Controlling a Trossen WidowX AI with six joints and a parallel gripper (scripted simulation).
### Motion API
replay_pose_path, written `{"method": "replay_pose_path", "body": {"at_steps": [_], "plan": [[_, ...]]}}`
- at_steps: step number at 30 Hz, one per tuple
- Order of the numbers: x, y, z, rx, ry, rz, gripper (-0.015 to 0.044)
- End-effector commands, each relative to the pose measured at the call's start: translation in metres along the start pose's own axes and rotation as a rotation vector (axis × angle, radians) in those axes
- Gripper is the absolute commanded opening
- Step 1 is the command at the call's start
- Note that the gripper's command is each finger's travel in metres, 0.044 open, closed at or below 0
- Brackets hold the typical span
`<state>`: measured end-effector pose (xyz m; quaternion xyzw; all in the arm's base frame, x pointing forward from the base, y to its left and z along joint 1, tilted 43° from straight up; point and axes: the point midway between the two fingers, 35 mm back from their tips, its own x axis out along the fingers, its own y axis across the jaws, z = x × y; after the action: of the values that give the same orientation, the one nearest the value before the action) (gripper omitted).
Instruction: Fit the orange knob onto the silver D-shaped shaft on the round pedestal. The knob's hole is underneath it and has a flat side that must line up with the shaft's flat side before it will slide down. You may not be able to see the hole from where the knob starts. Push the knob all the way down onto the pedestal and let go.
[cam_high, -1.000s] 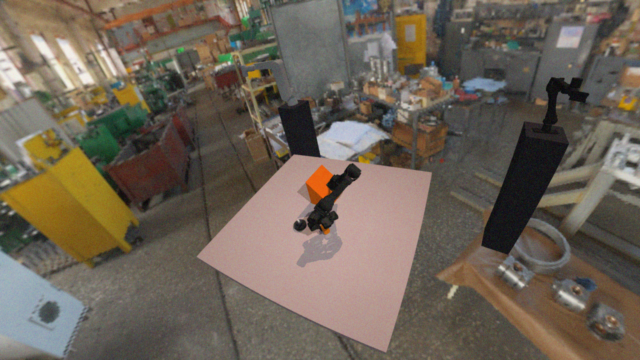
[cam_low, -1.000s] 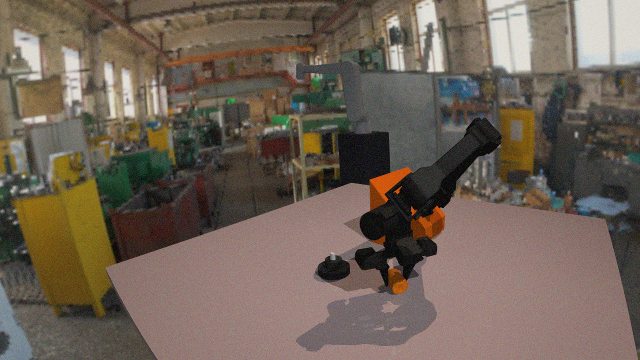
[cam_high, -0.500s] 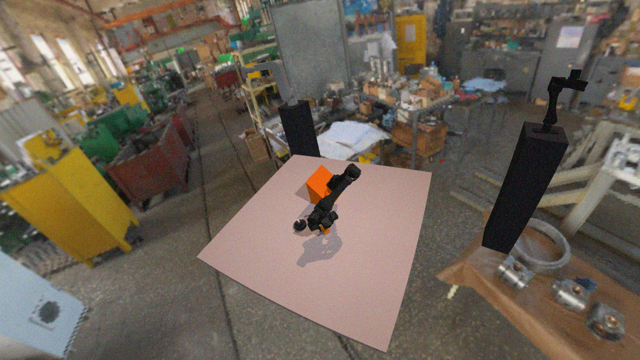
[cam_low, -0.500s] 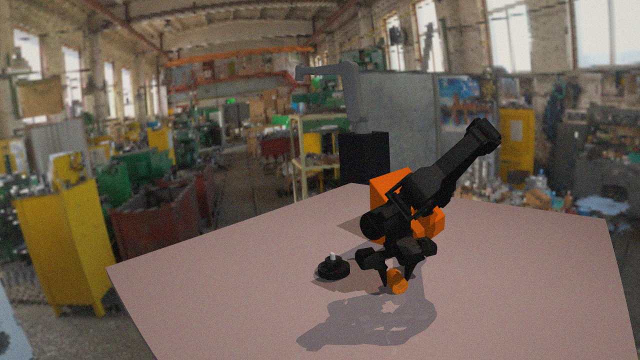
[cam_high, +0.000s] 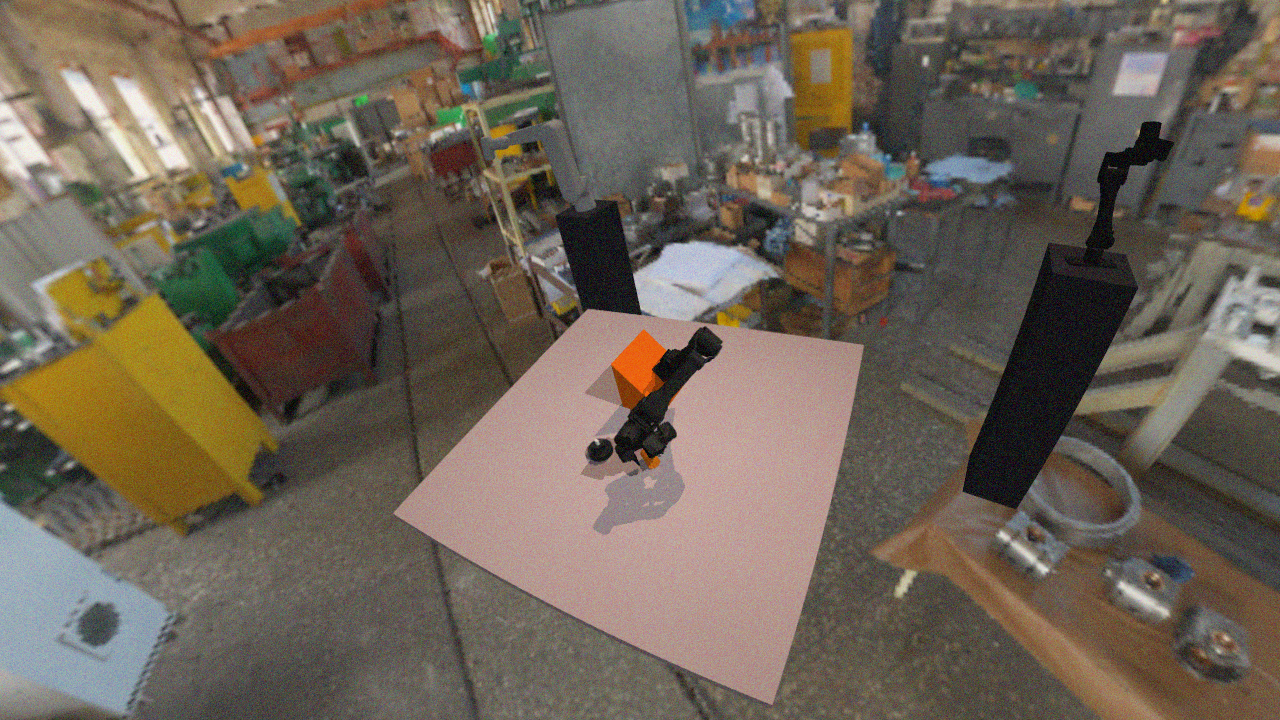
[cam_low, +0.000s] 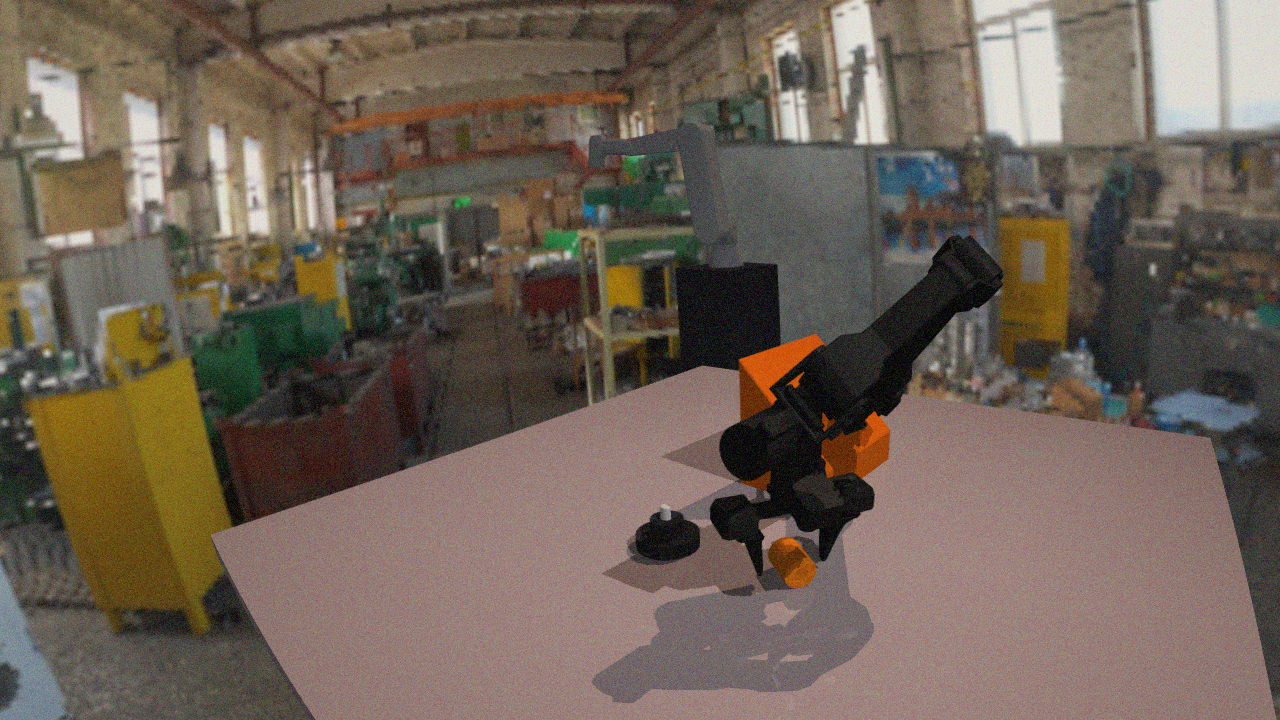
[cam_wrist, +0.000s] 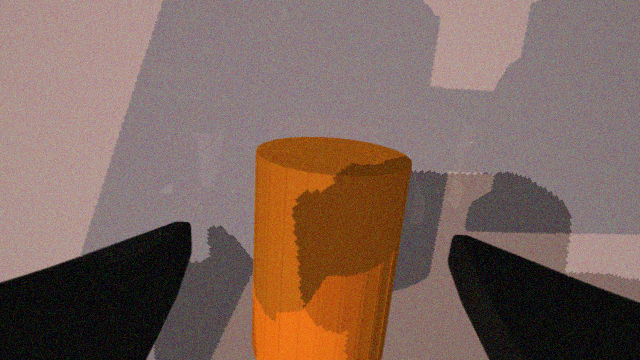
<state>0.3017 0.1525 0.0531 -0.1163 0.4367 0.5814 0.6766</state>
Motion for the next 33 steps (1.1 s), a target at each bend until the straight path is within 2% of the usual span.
{"method": "replay_pose_path", "body": {"at_steps": [1, 8, 12, 14, 27, 33], "plan": [[0.0, 0.0, 0.0, -0.002, 0.0, 0.0, 0.044], [-0.003, 0.0, 0.0, -0.002, 0.0, 0.0, 0.044], [-0.05, -0.001, 0.0, 0.0, 0.003, -0.002, 0.044], [-0.06, 0.0, 0.0, 0.0, 0.002, -0.001, 0.044], [-0.06, -0.001, 0.0, 0.017, 0.004, -0.001, 0.044], [-0.06, -0.001, 0.002, 0.544, 0.06, -0.015, 0.044]]}}
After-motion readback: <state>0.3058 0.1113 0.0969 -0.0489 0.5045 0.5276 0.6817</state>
